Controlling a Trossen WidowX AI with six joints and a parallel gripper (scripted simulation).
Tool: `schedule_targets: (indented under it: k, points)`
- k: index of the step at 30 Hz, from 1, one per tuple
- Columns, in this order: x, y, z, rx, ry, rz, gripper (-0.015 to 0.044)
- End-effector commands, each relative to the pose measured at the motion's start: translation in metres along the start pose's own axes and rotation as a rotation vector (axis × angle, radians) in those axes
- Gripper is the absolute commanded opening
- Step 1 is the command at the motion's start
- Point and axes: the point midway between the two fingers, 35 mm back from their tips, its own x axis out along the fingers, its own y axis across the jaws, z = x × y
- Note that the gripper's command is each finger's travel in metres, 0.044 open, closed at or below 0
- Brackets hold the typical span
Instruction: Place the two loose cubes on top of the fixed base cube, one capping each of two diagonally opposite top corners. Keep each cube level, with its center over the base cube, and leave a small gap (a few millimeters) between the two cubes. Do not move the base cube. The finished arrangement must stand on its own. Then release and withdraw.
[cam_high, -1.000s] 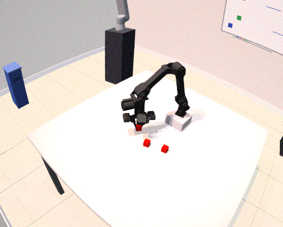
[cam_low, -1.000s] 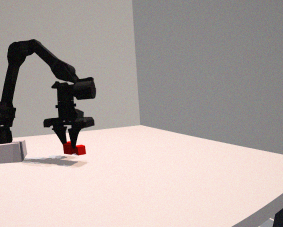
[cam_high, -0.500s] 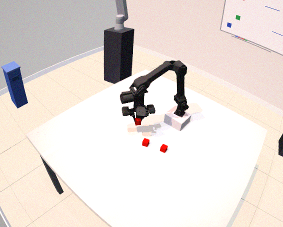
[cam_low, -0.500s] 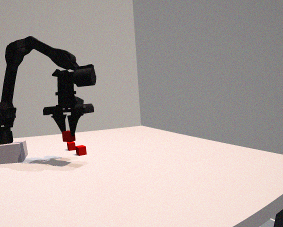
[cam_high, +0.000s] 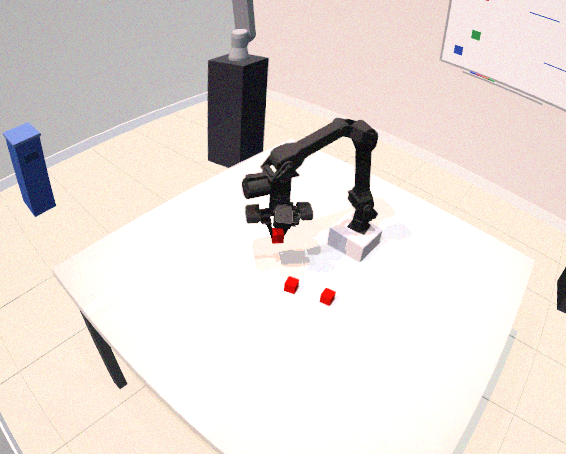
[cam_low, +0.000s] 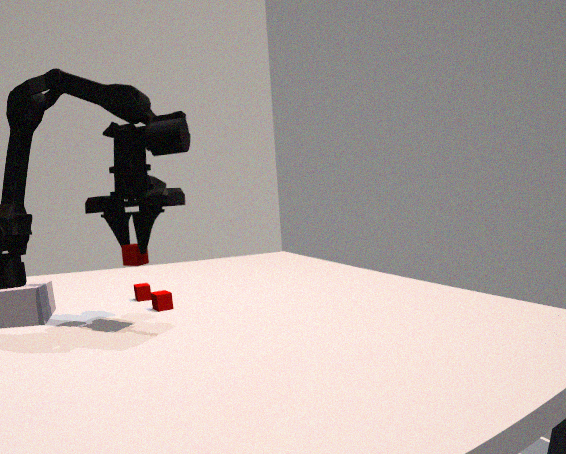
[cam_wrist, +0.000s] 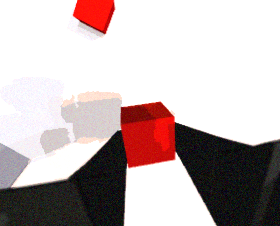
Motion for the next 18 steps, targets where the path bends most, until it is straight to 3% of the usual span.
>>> schedule_targets:
  k: [1,18]
  points:
    - [-0.001,0.002,0.01,0.058,0.0,-0.009,0.0105]
    - [0.009,0.028,0.059,0.406,-0.004,-0.009,0.0105]
